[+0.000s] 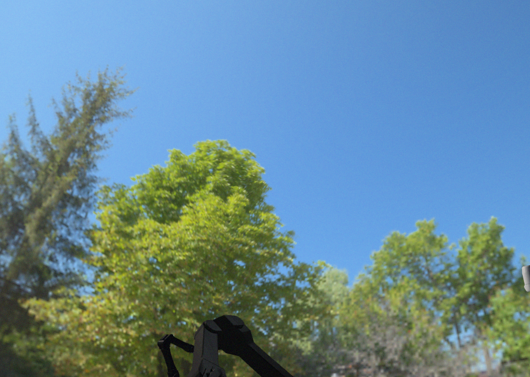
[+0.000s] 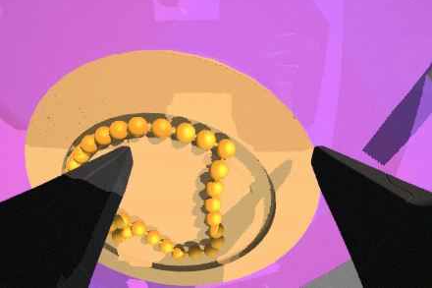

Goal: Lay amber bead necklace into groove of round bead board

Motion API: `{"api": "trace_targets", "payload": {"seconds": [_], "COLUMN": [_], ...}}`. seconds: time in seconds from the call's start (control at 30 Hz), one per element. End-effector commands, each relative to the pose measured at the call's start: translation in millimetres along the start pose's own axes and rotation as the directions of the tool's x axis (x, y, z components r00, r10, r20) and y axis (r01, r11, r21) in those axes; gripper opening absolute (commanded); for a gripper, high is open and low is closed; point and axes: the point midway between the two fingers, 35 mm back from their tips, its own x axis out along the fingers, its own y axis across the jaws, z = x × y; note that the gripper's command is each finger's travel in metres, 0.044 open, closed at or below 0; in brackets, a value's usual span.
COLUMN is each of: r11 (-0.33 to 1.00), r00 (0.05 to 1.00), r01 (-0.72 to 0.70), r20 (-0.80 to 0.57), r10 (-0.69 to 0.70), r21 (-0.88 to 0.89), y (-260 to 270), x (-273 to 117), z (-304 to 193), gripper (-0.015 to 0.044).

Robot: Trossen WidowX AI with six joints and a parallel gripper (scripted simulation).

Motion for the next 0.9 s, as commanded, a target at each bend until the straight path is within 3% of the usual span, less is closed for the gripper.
{"api": "trace_targets", "payload": {"seconds": [0.0,0.5,0.73,0.87], "r11": [1.0,1.0,0.969,0.967], "r00": [1.0,1.0,1.0,1.0], "r01": [0.002,0.002,0.002,0.002], "r20": [-0.001,-0.001,-0.003,-0.003], "r10": [-0.002,-0.002,-0.001,-0.001], "r21": [0.002,0.002,0.246,0.254], "y": [0,0,3,3], "x": [-1,-1,-32,-33], "z": [0,0,-11,-11], "gripper": [0.044,0.044,0.0256,0.0151]}}
